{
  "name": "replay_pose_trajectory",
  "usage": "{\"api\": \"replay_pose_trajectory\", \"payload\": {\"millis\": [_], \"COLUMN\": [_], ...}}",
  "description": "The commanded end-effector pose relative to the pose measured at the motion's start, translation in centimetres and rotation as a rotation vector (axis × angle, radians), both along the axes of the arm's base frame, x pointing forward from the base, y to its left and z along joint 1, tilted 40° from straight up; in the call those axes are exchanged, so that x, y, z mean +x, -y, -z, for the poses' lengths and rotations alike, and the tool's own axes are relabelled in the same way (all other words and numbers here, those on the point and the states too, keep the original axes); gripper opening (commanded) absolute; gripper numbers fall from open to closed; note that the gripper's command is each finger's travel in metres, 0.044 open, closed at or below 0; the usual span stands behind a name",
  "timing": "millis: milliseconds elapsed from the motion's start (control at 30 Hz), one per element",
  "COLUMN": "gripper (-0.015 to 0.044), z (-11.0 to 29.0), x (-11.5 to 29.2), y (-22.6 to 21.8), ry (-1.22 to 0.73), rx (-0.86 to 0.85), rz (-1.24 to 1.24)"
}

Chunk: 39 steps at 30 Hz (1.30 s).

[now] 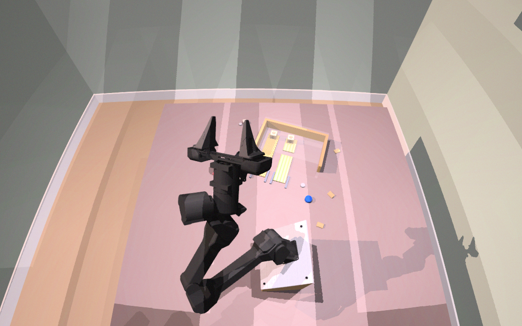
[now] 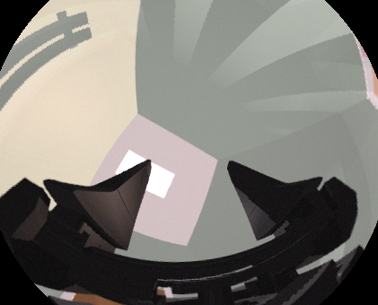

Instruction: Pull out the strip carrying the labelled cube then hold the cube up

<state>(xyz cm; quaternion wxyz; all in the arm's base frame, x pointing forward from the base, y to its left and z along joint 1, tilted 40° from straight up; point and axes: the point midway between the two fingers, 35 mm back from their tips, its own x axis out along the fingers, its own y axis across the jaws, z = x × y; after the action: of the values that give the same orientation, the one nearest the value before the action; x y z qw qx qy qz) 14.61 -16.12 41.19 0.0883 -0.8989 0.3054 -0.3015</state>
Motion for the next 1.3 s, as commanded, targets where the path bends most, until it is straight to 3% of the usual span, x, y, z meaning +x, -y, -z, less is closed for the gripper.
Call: {"api": "replay_pose_trajectory", "payload": {"millis": [0,67,267,633,967,1267], "gripper": [0.0400,0.0400,0.0400,0.0400,0.0400,0.0400], "z": [0.2,1.5,8.7,17.8,26.4,33.6], "x": [0.2,1.7,7.9,13.2,16.0,16.5], "y": [0.1,0.9,3.0,2.5,-0.2,-4.2], "ry": [0.005,0.042,0.208,0.405,0.619,0.872], "rx": [0.015,0.136,0.737,1.502,2.228,2.846], "rz": [-0.013,-0.110,-0.469,-0.677,-0.620,-0.287]}}
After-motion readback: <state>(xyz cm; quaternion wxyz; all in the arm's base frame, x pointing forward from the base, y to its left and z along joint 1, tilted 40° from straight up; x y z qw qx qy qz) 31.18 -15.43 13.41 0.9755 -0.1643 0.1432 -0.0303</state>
